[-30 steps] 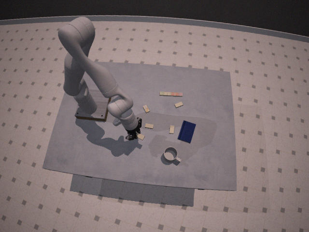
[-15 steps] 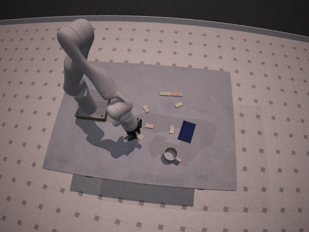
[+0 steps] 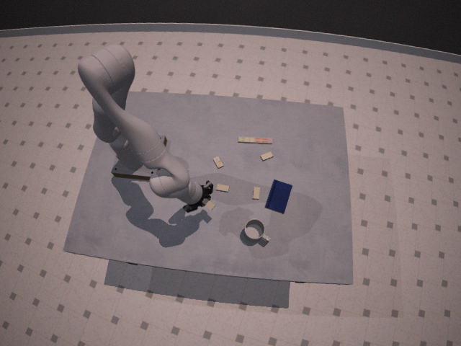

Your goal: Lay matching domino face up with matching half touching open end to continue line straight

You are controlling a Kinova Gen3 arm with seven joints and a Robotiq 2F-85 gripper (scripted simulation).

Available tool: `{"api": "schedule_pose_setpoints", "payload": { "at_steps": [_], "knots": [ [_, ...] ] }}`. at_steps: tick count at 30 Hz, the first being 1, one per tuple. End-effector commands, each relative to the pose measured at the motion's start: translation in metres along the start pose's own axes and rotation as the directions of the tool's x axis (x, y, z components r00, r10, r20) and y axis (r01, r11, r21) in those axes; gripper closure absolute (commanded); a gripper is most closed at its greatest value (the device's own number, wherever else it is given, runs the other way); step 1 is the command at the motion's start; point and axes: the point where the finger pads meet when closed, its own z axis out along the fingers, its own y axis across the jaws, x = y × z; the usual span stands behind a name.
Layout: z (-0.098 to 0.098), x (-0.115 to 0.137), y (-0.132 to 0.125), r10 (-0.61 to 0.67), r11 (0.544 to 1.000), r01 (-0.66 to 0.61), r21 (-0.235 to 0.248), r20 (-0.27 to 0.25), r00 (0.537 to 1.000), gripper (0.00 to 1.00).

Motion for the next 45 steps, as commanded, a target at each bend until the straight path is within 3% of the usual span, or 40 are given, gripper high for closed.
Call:
{"api": "schedule_pose_setpoints", "payload": {
  "at_steps": [1, 6, 11, 13, 14, 18, 24, 28, 30, 31, 37, 45],
  "knots": [
    [0.0002, 0.0007, -0.001, 0.178, 0.972, -0.184, -0.147, -0.053, 0.983, 0.71],
    [-0.0015, -0.0017, -0.001, 0.347, 0.893, -0.367, -0.26, -0.12, 0.93, 0.71],
    [-0.0017, -0.0023, -0.0026, 0.489, 0.774, -0.53, -0.346, -0.203, 0.848, 0.71],
    [-0.0017, -0.0023, -0.0026, 0.489, 0.774, -0.53, -0.346, -0.203, 0.848, 0.71],
    [-0.0015, -0.002, -0.0028, 0.558, 0.686, -0.614, -0.391, -0.26, 0.788, 0.71],
    [-0.0015, -0.0022, -0.004, 0.633, 0.555, -0.712, -0.431, -0.337, 0.697, 0.71],
    [-0.0015, -0.0024, -0.0056, 0.708, 0.303, -0.833, -0.463, -0.476, 0.522, 0.71],
    [-0.0015, -0.0026, -0.0069, 0.721, 0.116, -0.882, -0.458, -0.571, 0.391, 0.71],
    [-0.0015, -0.0026, -0.0069, 0.721, 0.116, -0.882, -0.458, -0.571, 0.391, 0.71],
    [-0.0013, -0.0022, -0.006, 0.709, -0.024, -0.897, -0.441, -0.64, 0.296, 0.71],
    [-0.0008, -0.0018, -0.0049, 0.638, -0.291, -0.882, -0.372, -0.762, 0.111, 0.71],
    [-0.0009, -0.002, -0.0052, 0.452, -0.61, -0.76, -0.224, -0.886, -0.102, 0.71]
  ]
}}
